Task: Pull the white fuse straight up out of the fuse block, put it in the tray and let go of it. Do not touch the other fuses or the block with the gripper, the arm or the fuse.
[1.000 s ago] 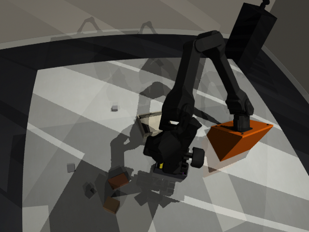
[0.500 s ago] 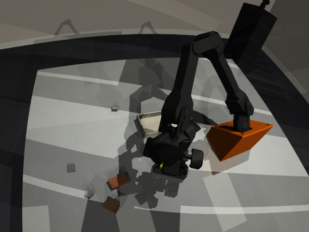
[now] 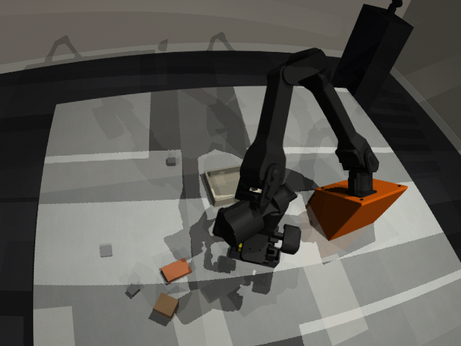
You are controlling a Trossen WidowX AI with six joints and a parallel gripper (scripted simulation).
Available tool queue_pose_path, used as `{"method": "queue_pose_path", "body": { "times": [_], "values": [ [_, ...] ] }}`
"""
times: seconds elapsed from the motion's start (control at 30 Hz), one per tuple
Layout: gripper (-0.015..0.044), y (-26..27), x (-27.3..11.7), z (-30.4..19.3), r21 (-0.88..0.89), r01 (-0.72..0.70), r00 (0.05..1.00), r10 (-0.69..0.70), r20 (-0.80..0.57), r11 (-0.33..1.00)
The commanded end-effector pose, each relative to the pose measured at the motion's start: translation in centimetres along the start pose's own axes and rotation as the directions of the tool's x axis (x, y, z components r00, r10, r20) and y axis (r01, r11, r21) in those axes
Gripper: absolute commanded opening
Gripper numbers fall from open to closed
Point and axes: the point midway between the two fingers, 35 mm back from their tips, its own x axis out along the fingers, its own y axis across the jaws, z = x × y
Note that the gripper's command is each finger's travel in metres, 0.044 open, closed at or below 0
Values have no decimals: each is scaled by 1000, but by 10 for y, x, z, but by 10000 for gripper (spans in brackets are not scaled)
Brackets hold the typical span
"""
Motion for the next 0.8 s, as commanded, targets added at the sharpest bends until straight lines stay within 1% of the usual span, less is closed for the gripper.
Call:
{"method": "queue_pose_path", "body": {
  "times": [0.0,0.47,0.77],
  "values": [
    [74,0,5,-2,-3,0,1000,0,-5,1000],
    [74,0,6,-2,-3,0,1000,0,-5,1000],
    [74,0,14,-2,-3,0,1000,0,-5,1000]
  ]
}}
